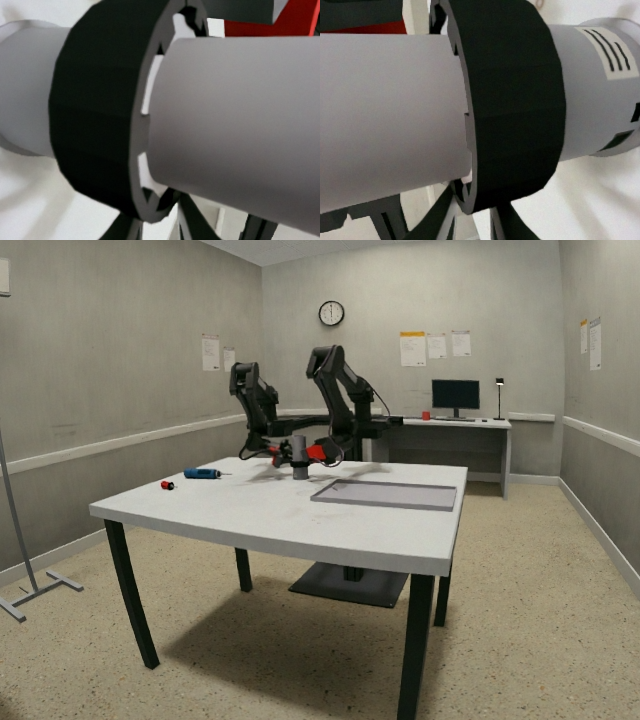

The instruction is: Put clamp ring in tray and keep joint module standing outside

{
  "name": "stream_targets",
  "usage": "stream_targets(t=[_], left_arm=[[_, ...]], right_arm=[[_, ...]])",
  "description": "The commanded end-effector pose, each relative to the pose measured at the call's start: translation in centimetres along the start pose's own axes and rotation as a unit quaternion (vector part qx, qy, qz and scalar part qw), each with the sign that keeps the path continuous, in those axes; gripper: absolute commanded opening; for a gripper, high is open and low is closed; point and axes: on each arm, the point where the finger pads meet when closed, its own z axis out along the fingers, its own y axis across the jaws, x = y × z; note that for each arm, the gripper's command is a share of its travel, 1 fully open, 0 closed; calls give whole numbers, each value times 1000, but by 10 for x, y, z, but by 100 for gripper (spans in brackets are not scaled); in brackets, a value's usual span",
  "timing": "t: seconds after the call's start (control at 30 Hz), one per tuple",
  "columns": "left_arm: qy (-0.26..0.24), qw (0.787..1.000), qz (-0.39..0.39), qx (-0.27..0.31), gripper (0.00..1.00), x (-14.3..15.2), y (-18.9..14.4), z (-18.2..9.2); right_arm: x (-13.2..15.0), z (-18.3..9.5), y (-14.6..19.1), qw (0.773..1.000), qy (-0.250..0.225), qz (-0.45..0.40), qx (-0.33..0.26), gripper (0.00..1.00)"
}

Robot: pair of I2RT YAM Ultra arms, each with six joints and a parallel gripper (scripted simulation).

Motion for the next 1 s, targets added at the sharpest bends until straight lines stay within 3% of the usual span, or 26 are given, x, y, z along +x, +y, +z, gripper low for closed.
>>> stream_targets(t=[0.0, 0.97], left_arm=[[-12, 1000, 20, -4, 14, -13, 4, 0], [-11, 1000, 11, -4, 13, -12, 5, 0]], right_arm=[[-1, 0, 1, 1000, -1, -5, 3, 14], [-4, -2, 2, 1000, -5, -9, 7, 13]])
